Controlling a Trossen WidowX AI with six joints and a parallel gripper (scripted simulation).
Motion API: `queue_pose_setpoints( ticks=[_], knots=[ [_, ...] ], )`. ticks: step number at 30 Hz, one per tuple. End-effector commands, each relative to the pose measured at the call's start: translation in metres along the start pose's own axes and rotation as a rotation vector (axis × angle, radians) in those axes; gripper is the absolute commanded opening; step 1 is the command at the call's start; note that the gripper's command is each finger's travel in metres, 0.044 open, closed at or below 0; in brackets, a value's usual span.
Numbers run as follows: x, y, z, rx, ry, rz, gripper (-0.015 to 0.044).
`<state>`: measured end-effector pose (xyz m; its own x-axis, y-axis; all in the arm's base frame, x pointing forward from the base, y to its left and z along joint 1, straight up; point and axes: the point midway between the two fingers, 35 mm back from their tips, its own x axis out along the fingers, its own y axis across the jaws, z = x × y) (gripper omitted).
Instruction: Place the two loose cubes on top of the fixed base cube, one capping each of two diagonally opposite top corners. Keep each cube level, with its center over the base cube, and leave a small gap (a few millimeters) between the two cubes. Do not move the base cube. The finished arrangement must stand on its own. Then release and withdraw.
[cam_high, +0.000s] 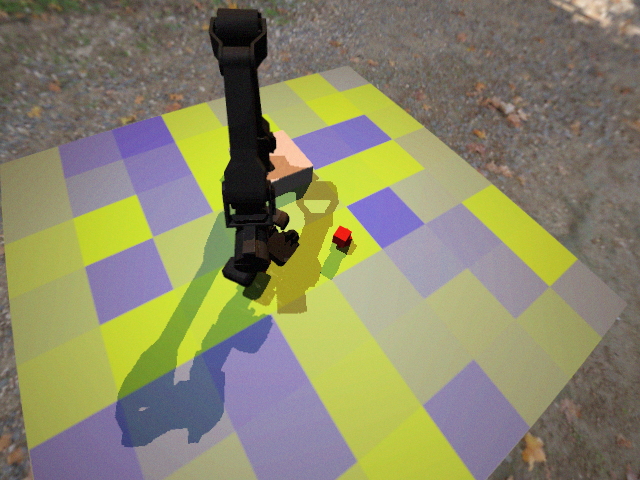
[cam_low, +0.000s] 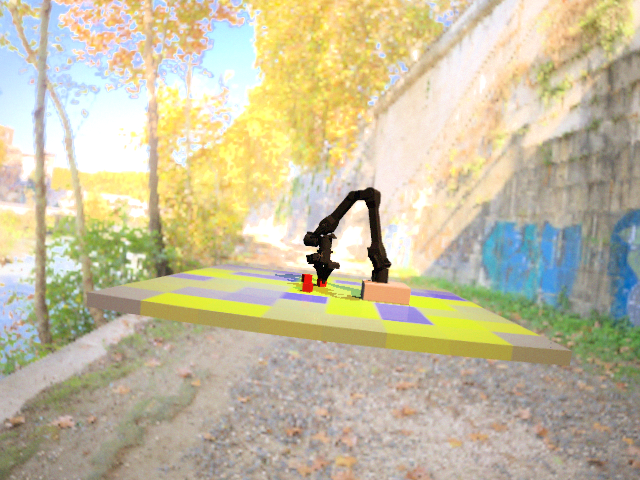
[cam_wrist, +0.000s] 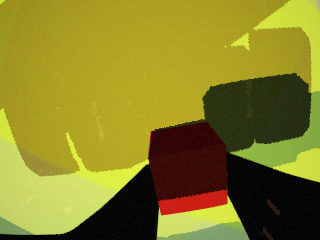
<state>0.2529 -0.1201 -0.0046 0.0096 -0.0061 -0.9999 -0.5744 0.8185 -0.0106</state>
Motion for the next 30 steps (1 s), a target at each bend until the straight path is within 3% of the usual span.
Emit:
queue_pose_setpoints(
  ticks=[1,30],
  knots=[
    [-0.011,-0.004,0.002,-0.003,-0.008,-0.009,0.0105],
    [-0.103,-0.002,0.001,-0.003,-0.008,-0.009,0.0105]
  ],
)
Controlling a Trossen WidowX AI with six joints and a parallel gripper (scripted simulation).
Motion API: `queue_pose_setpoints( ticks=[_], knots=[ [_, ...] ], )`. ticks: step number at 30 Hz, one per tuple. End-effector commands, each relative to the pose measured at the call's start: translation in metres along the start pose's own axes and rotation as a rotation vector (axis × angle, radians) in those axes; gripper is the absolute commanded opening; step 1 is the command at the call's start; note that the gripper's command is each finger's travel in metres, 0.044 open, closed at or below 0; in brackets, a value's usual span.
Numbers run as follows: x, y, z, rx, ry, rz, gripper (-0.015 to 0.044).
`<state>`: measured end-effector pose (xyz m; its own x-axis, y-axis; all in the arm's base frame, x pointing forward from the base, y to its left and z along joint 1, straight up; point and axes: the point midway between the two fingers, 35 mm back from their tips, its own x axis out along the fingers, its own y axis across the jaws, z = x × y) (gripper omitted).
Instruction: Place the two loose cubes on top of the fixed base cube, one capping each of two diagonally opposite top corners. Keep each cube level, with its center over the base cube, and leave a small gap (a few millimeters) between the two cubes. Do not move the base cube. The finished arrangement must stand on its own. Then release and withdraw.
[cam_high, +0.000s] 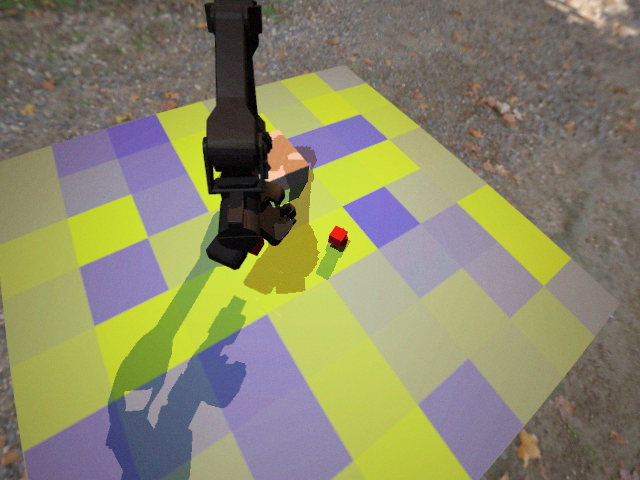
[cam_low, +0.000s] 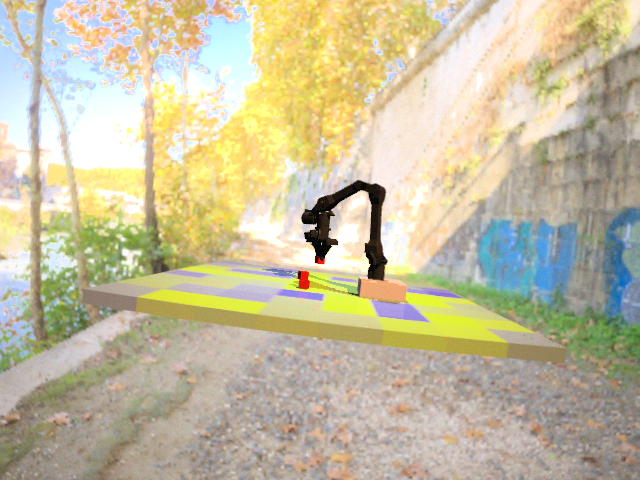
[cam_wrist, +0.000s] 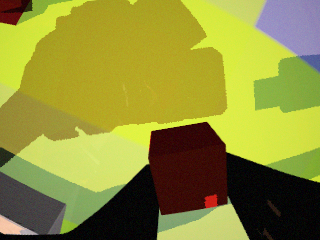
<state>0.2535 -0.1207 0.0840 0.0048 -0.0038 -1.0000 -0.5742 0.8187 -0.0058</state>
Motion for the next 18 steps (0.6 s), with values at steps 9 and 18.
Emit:
queue_pose_setpoints(
  ticks=[9,18],
  knots=[
    [-0.019,0.004,0.007,0.054,-0.011,-0.014,0.0105],
    [-0.018,0.017,0.031,0.261,-0.015,-0.011,0.0105]
  ],
)
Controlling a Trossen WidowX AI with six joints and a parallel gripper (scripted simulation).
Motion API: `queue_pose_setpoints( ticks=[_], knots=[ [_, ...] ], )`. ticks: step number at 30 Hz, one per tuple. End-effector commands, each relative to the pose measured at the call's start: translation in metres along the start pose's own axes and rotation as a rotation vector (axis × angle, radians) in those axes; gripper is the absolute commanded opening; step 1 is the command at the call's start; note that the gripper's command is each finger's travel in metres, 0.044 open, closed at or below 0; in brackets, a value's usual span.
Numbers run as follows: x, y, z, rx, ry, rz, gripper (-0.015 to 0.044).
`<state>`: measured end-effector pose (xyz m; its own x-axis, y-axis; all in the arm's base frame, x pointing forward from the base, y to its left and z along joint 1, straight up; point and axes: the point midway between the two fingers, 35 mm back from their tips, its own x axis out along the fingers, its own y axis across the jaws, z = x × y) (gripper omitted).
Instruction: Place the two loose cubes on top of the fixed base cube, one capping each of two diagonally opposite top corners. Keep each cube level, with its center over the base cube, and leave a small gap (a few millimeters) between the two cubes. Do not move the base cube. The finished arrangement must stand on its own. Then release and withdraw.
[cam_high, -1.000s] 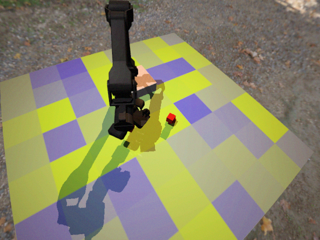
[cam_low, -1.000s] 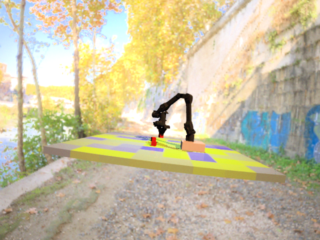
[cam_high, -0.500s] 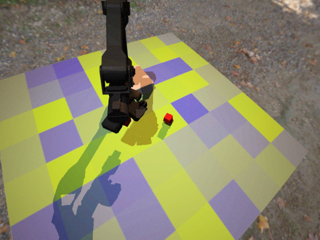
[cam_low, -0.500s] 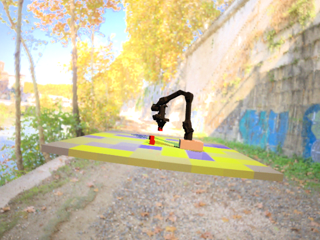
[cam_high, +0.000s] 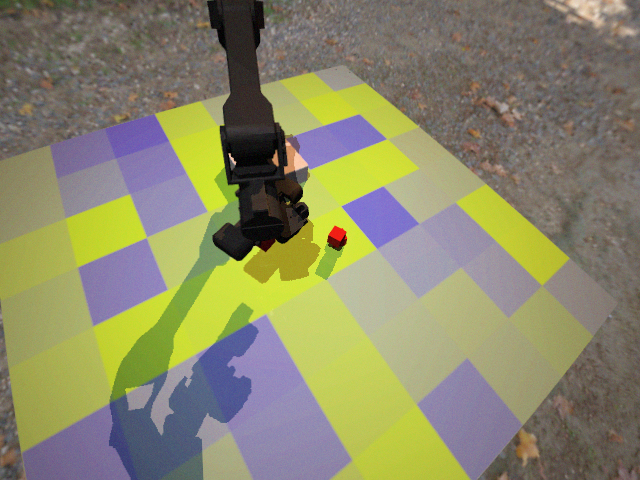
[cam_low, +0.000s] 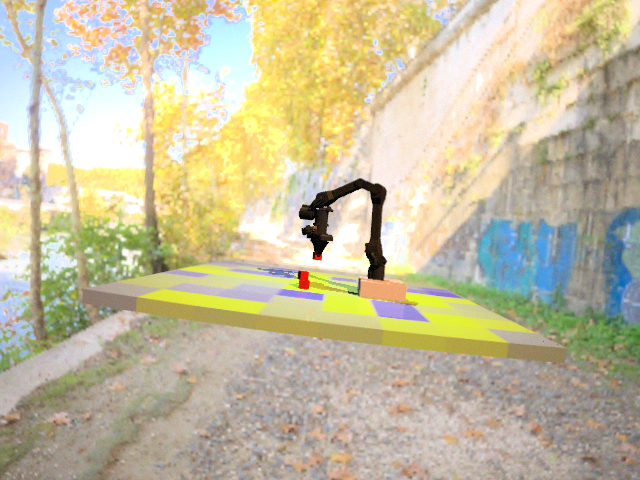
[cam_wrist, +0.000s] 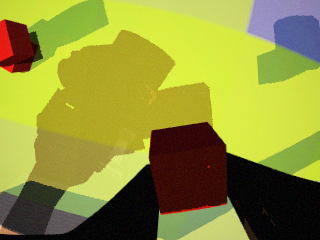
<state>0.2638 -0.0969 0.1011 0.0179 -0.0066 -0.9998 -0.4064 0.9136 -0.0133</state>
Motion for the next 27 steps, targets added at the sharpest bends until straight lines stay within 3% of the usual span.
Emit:
queue_pose_setpoints(
  ticks=[1,27],
  knots=[
    [0.0,0.008,0.011,0.092,-0.005,-0.002,0.0105],
    [0.004,0.072,0.062,0.691,-0.007,0.006,0.0105]
  ],
)
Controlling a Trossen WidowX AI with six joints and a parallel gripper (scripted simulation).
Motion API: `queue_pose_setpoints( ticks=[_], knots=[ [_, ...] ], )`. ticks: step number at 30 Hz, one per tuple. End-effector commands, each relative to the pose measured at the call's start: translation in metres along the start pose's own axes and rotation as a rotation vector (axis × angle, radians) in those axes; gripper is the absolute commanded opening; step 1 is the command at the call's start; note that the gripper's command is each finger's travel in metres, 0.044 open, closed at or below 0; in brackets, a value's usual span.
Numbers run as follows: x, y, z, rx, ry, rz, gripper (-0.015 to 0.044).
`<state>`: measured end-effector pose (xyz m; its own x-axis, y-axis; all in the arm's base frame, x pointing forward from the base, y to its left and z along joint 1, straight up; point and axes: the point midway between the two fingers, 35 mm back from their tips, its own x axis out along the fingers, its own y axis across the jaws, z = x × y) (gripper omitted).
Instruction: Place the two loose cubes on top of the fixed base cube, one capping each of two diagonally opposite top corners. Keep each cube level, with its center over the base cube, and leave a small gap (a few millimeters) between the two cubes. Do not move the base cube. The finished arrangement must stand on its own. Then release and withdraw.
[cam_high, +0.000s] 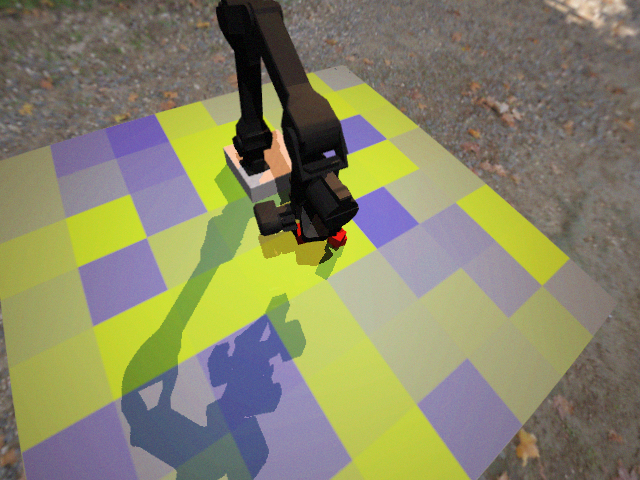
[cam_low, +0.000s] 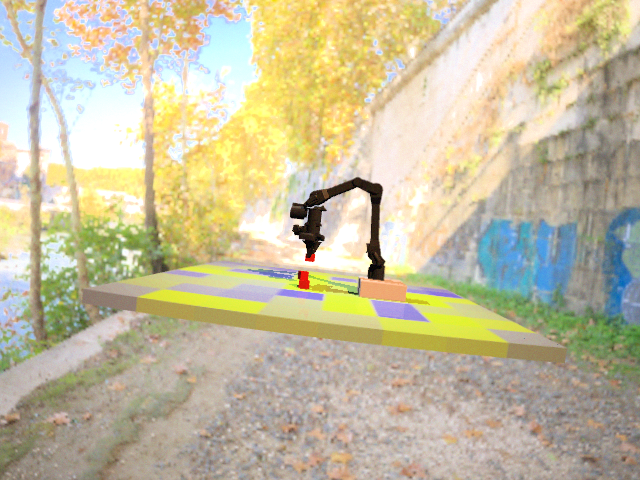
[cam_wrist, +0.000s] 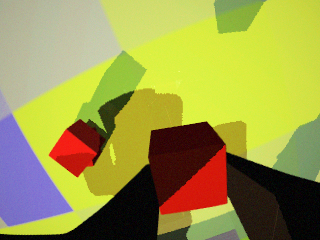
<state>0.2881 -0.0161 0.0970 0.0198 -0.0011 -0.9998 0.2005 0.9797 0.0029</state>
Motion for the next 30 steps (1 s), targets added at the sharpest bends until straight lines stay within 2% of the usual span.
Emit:
queue_pose_setpoints(
  ticks=[1,30],
  knots=[
    [0.0,0.014,0.0,0.094,-0.004,0.002,0.0105],
    [0.005,0.104,-0.024,0.762,0.002,0.01,0.0105]
  ],
)
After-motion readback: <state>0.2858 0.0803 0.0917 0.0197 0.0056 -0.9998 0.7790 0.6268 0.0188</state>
